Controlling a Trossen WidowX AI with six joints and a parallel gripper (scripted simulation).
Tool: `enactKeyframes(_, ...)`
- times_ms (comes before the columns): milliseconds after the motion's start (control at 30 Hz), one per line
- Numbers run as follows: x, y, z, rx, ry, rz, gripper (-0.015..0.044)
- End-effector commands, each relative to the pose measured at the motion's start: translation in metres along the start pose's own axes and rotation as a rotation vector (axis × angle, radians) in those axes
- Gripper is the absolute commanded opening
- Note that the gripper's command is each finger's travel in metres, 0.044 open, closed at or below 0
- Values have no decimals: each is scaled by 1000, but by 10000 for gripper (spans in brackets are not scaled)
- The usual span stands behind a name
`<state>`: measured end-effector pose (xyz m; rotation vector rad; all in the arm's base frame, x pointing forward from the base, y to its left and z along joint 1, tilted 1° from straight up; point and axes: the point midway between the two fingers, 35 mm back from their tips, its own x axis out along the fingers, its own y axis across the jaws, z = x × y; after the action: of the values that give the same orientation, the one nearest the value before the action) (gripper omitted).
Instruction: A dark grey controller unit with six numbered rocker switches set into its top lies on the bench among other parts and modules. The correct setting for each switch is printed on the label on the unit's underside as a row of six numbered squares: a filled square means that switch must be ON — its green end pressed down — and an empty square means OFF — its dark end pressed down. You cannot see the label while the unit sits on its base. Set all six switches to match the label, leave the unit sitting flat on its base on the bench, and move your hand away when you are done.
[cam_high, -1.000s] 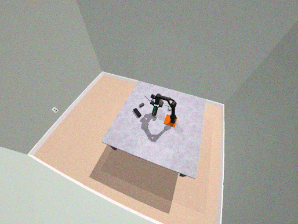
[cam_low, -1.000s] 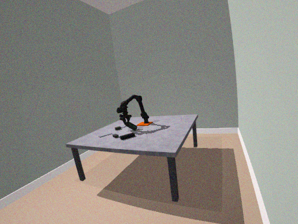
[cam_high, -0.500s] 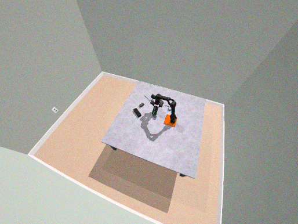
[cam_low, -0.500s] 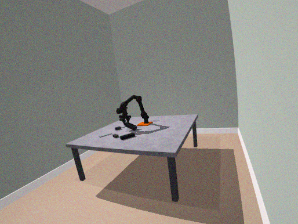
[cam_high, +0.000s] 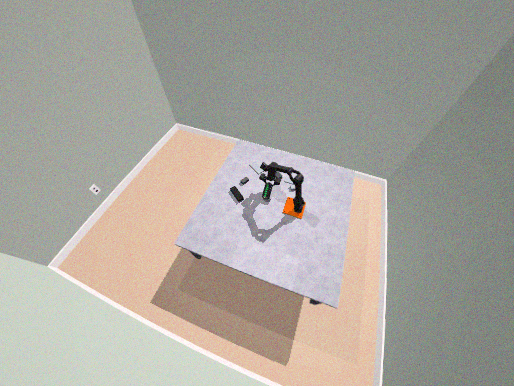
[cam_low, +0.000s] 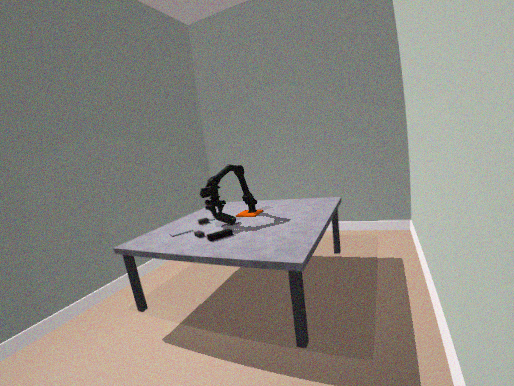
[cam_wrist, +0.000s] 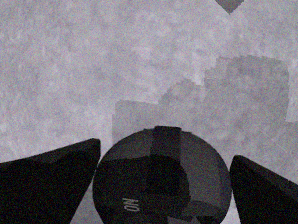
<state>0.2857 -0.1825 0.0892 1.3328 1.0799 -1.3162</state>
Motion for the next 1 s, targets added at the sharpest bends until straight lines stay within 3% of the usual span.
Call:
enactKeyframes(0, 10, -3, -4, -14, 19, -23, 336)
enactKeyframes(967, 31, -4, 3, -14, 19, -24, 336)
